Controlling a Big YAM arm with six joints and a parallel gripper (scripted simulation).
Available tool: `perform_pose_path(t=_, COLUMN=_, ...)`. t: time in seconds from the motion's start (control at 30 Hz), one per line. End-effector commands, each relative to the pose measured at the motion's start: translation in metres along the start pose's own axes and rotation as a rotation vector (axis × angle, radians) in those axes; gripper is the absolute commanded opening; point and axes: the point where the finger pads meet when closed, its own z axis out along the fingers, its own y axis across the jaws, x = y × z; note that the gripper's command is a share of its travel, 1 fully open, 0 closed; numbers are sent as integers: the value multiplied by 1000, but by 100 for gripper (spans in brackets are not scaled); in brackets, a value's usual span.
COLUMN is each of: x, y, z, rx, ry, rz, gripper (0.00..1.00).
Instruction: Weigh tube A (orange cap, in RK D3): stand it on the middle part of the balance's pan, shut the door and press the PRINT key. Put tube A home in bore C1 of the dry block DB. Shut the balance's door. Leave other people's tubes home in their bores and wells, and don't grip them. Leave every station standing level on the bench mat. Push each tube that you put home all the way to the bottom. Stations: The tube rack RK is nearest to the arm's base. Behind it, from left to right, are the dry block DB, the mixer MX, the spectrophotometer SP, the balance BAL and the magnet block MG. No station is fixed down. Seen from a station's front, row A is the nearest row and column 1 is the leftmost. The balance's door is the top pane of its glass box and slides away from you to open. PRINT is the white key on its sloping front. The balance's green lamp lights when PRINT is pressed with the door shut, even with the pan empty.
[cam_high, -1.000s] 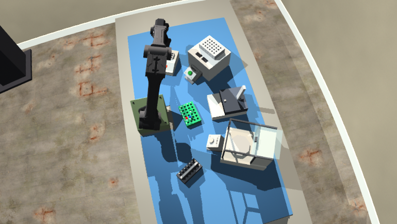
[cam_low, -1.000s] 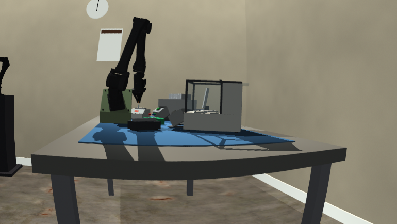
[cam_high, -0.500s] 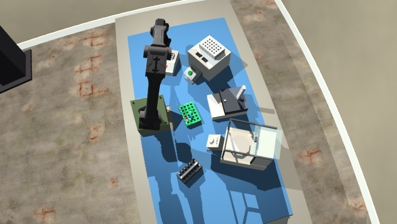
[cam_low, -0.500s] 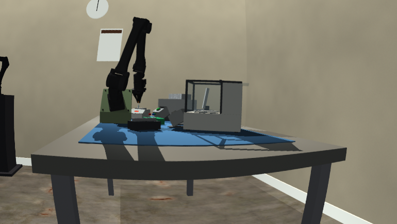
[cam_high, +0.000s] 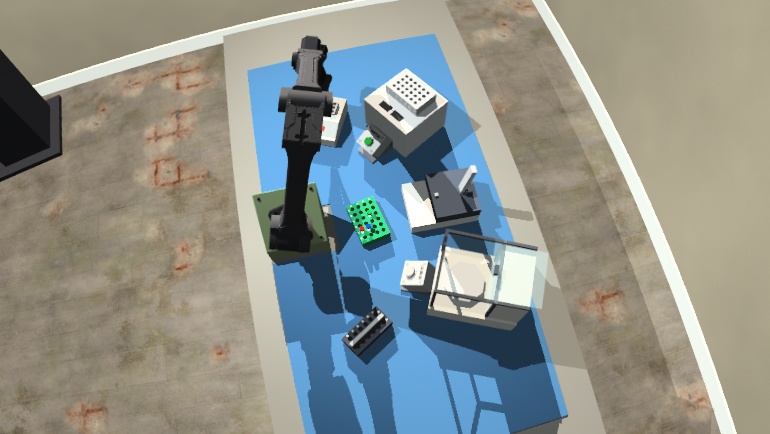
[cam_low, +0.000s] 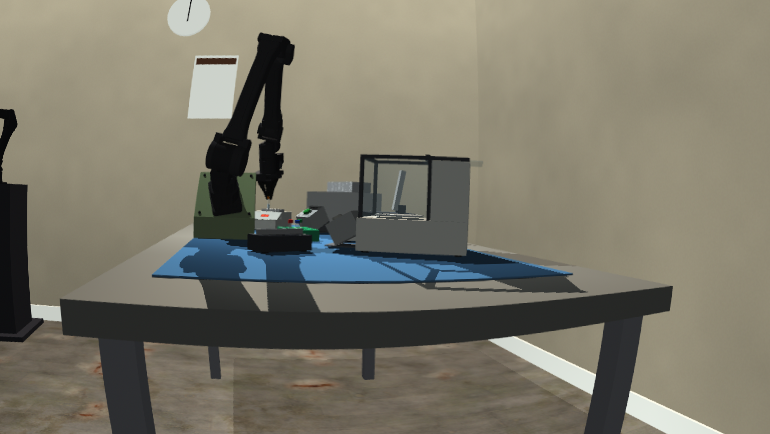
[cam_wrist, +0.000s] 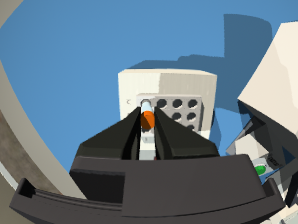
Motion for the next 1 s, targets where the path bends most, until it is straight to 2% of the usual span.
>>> perform_pose_path(t=0.0, x=-17, y=2, z=-9, rx=-2, ry=-29, rz=4, gripper=9)
perform_pose_path(t=0.13, x=-23, y=9, z=-8, rx=5, ry=-27, rz=-7, gripper=9)
perform_pose_path(t=0.23, x=-17, y=2, z=-9, rx=-2, ry=-29, rz=4, gripper=9)
perform_pose_path(t=0.6, x=-18, y=2, z=-9, rx=-2, ry=-29, rz=4, gripper=9)
perform_pose_path(t=0.63, x=-24, y=3, z=-6, rx=-2, ry=-21, rz=6, gripper=9)
perform_pose_path(t=0.97, x=-25, y=3, z=-6, rx=-3, ry=-24, rz=7, gripper=9)
